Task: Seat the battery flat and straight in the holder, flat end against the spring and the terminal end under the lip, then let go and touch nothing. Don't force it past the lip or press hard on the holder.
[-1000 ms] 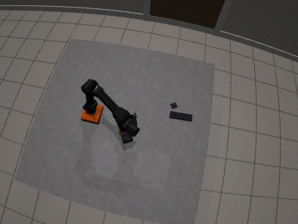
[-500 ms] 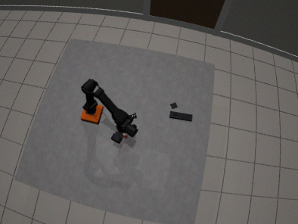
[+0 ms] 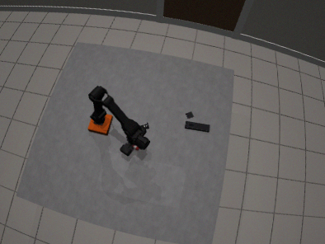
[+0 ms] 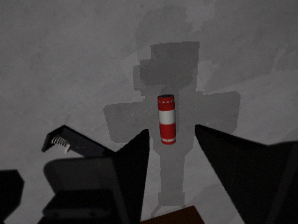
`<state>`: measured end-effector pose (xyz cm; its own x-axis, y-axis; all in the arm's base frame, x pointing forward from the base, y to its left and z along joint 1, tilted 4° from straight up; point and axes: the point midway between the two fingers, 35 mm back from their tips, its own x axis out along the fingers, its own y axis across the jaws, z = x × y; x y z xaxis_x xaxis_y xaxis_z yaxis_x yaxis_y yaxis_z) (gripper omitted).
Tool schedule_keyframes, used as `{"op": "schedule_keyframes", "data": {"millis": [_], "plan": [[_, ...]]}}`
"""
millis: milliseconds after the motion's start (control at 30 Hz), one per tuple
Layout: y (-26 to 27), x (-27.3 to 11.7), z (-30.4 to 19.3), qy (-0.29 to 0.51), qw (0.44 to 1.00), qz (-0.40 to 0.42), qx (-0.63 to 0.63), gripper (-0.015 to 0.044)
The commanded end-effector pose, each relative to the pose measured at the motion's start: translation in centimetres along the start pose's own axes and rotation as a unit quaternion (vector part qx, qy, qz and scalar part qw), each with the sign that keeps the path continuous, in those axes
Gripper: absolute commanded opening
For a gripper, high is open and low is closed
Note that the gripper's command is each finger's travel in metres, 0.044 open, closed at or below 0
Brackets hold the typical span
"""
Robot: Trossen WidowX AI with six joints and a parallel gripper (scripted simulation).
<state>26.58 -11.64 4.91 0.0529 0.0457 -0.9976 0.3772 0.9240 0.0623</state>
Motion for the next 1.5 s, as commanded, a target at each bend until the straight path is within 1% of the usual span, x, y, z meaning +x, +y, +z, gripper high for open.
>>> {"op": "schedule_keyframes", "data": {"millis": [0,800,967,1133,1267,1467], "plan": [[0.0,0.9,-0.2,0.005,1.000,0.001,0.003,0.0228],[0.0,4.5,-0.3,0.005,1.000,0.001,0.003,0.0228],[0.0,4.5,-0.3,0.005,1.000,0.001,0.003,0.0097],[0.0,4.5,-0.3,0.005,1.000,0.001,0.003,0.0066],[0.0,4.4,-0.3,0.005,1.000,0.001,0.003,0.0066],[0.0,-0.4,-0.2,0.005,1.000,0.001,0.003,0.0066]]}}
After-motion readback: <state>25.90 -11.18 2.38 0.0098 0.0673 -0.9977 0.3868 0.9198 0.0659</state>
